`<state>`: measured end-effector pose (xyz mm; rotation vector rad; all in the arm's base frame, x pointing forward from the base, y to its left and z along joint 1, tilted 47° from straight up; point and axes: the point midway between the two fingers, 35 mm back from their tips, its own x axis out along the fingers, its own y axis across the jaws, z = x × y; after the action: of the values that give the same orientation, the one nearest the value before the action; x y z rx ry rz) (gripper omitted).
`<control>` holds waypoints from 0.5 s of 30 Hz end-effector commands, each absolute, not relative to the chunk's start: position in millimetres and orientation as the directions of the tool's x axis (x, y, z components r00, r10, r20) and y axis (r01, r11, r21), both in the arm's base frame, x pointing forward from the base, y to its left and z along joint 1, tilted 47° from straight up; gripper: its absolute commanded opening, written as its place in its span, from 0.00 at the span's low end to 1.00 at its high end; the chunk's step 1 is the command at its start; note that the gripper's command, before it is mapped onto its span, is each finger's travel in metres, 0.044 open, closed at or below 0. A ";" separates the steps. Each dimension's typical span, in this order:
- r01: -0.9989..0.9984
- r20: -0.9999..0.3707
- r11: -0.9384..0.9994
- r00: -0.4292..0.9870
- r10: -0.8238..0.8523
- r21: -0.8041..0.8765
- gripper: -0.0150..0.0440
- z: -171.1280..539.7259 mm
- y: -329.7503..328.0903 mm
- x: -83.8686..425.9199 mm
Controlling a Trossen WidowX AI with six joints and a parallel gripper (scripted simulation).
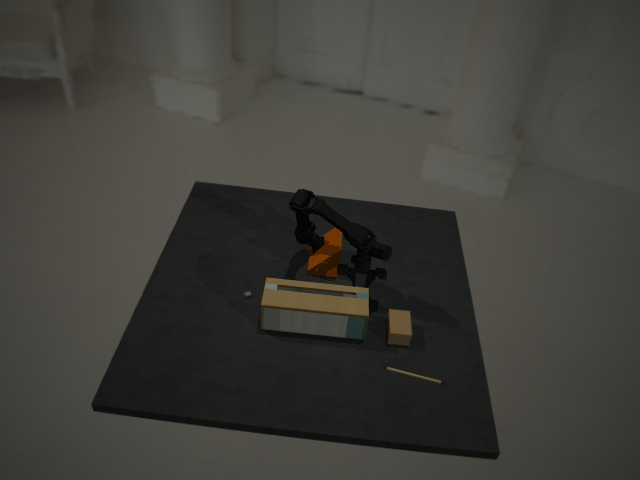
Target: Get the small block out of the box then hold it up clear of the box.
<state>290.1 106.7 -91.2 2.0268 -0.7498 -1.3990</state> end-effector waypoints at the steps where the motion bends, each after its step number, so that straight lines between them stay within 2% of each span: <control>1: -0.093 -0.650 -0.701 0.305 -0.696 0.707 0.25 -78.3 115.7 290.4; 15: 0.197 -0.731 -0.714 0.331 -0.597 0.672 0.25 -20.7 142.9 272.9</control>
<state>280.9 138.6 -35.3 1.9419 -0.4442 -1.4433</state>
